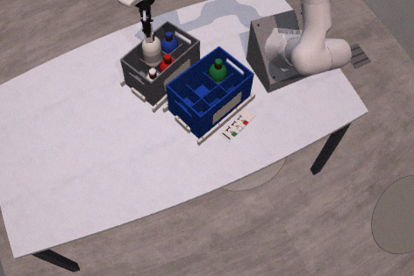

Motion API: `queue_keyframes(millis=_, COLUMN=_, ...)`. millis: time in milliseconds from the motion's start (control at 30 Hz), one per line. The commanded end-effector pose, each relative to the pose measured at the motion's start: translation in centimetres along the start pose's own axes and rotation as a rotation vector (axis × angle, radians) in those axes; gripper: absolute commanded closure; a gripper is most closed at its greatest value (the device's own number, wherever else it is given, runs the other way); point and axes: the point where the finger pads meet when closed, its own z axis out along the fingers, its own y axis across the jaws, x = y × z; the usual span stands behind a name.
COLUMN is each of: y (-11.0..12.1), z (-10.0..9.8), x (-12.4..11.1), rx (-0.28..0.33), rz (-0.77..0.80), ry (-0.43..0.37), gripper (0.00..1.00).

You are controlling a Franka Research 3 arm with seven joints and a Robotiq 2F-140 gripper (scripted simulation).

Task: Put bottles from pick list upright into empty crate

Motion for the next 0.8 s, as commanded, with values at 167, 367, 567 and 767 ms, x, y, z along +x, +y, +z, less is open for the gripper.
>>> queue_keyframes(millis=167, y=-0.7, z=-0.7, x=-1.1, rx=0.001, rz=0.021, ry=0.021, gripper=1.00)
queue_keyframes(millis=367, y=-1.0, z=-0.7, x=-1.9, rx=0.001, rz=0.021, ry=0.021, gripper=1.00)
queue_keyframes(millis=567, y=-1.4, z=-0.7, x=-3.0, rx=0.001, rz=0.021, ry=0.021, gripper=1.00)
queue_keyframes(millis=767, y=-1.9, z=-0.7, x=-4.1, rx=0.001, rz=0.021, ry=0.021, gripper=1.00)
